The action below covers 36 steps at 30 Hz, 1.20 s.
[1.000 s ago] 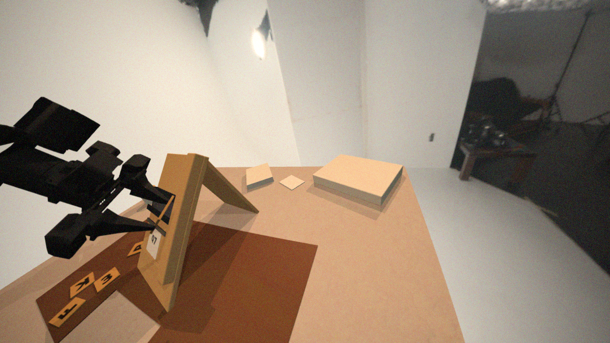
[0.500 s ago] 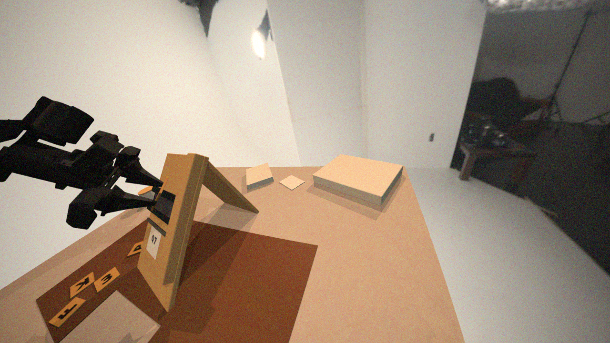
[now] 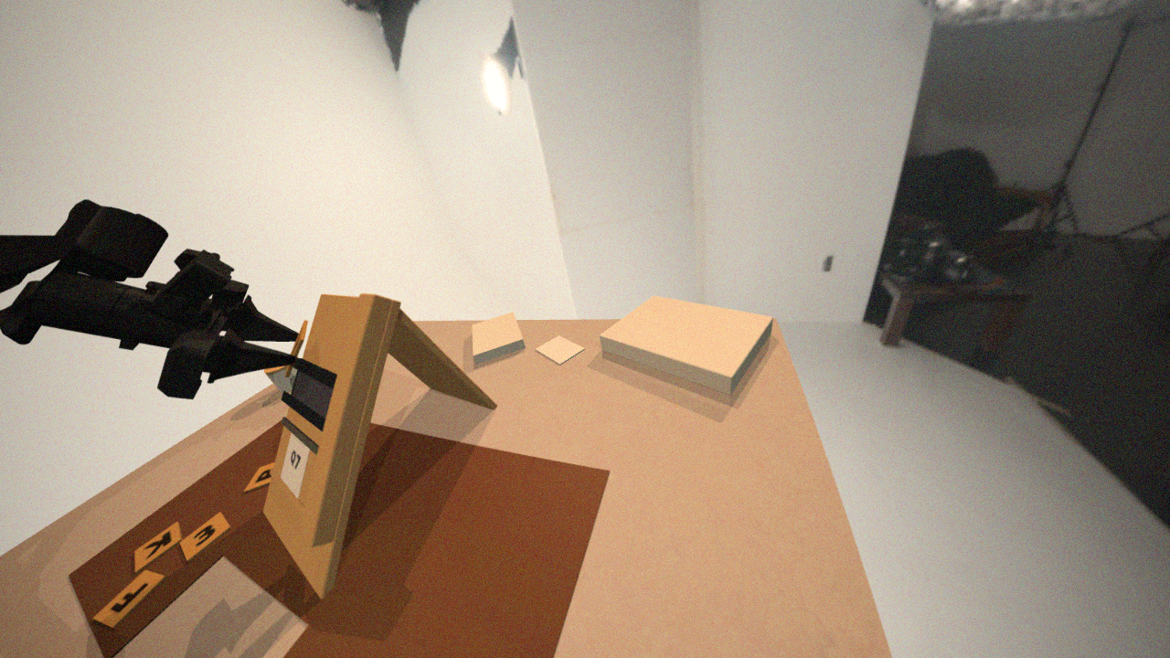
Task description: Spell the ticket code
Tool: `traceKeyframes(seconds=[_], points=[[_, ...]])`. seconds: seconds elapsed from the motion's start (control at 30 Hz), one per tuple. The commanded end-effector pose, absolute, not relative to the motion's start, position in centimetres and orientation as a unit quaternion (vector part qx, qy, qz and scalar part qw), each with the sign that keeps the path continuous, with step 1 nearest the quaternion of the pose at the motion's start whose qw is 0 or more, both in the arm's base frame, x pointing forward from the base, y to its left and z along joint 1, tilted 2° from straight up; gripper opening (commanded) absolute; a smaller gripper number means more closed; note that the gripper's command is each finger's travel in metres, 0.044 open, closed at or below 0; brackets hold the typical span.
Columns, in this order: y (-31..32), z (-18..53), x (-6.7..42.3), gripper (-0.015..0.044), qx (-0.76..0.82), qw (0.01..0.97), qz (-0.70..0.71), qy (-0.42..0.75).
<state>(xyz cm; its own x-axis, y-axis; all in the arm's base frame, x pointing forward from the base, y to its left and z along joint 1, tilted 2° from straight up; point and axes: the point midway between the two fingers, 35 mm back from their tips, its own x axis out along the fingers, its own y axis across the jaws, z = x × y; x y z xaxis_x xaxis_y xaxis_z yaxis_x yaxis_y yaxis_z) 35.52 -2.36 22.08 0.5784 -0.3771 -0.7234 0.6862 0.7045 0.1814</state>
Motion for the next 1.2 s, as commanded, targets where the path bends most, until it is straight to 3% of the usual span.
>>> traceKeyframes(seconds=[0.0, 0.9, 1.17], points=[[0.3, 22.2, 36.4, 0.0, 0.211, 0.872, -0.283, 0.338], [16.8, 19.3, 35.5, 0.0, 0.065, 0.917, -0.127, 0.372], [17.0, 17.8, 36.8, 0.0, 0.062, 0.918, -0.123, 0.372]])
